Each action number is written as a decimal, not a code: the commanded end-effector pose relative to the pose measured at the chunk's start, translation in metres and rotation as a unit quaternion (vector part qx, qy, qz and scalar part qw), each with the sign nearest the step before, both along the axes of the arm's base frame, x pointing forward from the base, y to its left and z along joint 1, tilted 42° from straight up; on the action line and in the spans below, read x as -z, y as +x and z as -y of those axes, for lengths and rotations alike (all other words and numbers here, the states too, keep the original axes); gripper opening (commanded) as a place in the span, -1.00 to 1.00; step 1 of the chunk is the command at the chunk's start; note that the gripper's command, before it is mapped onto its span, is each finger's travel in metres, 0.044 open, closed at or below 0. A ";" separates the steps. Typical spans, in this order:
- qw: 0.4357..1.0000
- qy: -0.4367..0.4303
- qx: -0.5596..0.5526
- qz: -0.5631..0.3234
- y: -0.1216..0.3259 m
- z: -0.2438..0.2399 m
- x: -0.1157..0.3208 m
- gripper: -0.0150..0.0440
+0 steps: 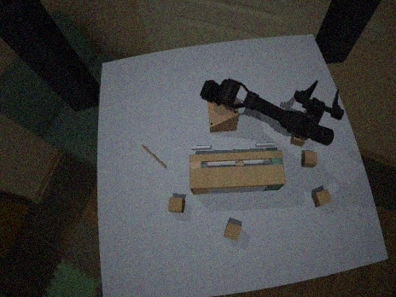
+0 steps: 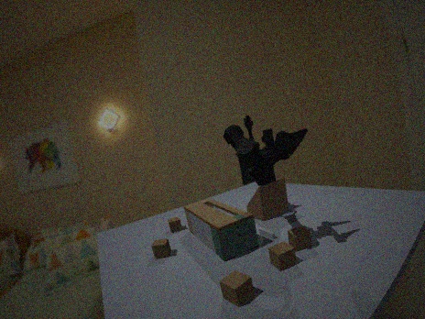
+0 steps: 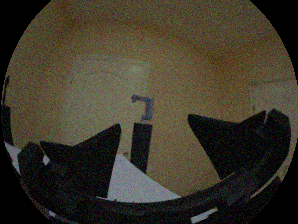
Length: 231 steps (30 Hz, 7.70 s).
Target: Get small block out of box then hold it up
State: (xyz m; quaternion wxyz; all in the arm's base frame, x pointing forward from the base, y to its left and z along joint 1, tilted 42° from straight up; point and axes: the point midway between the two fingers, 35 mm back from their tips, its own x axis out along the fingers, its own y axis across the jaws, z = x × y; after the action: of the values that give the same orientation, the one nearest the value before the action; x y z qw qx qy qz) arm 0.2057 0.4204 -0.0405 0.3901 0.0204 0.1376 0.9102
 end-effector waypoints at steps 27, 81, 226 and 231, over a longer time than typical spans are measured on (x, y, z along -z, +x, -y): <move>0.419 -0.614 0.542 -0.391 0.099 0.185 -0.029 0.86; -0.285 -0.252 0.797 -0.470 0.068 0.417 -0.089 0.86; 0.183 -0.662 0.724 -0.065 0.083 0.267 0.011 0.47; 0.301 -0.740 0.590 0.118 0.077 0.263 0.015 0.47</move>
State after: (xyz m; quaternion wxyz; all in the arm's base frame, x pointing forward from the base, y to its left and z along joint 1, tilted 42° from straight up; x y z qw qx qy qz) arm 0.2954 0.1520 -0.0423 0.7374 0.0614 0.6009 -0.3025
